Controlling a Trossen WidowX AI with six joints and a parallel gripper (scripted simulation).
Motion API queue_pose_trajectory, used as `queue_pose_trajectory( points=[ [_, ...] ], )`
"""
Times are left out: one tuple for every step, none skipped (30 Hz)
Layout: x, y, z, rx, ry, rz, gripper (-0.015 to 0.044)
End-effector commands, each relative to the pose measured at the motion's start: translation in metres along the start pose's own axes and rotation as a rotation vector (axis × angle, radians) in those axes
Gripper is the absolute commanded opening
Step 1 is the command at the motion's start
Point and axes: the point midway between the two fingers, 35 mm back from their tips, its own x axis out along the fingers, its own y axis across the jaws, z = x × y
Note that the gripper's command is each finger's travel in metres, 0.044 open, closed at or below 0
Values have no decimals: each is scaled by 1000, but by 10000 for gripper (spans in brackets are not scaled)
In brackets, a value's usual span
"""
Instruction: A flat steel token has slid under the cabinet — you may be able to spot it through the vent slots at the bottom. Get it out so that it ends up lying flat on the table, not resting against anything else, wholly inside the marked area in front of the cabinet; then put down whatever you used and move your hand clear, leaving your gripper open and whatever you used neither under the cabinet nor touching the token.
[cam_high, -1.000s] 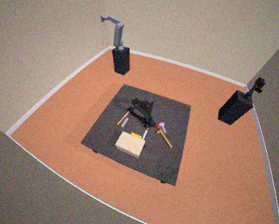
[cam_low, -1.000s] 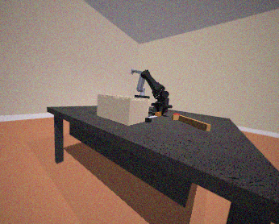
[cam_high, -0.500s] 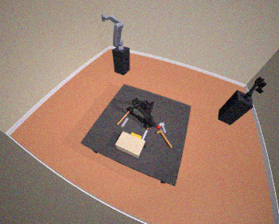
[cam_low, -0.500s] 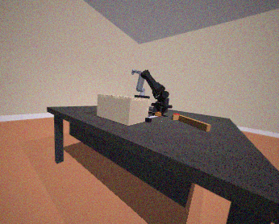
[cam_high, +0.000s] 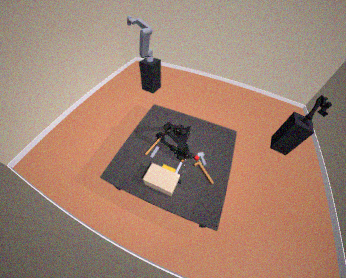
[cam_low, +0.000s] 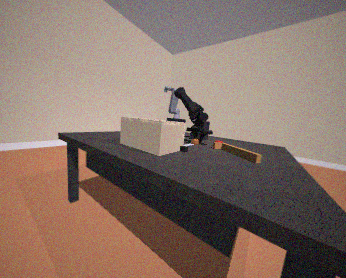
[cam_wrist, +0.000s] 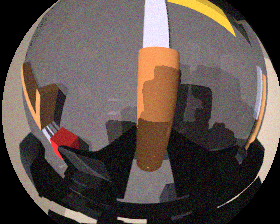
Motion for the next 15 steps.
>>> queue_pose_trajectory(
  points=[
    [0, 0, 7, 17, 1, 1, 0],
    [0, 0, 9, 19, 1, 1, 0],
    [0, 0, 10, 19, 1, 1, 0],
    [0, 0, 12, 20, 1, 1, 0],
    [0, 0, 13, 21, 1, 1, 0],
    [0, 0, 14, 22, 1, 1, 0],
    [0, 0, 16, 22, 1, 1, 0],
    [0, 0, 17, 23, 1, 0, 0],
    [0, 0, 18, 24, 1, 0, 0],
    [0, 0, 20, 24, 1, 0, 0],
    [0, 0, 21, 25, 1, 0, 0],
    [0, 0, 22, 25, 1, 0, 0],
    [0, -1, 24, 25, 1, 0, 0],
    [0, -1, 25, 26, 1, 0, 0],
    [0, -1, 26, 26, 1, 0, 0]
  ],
)
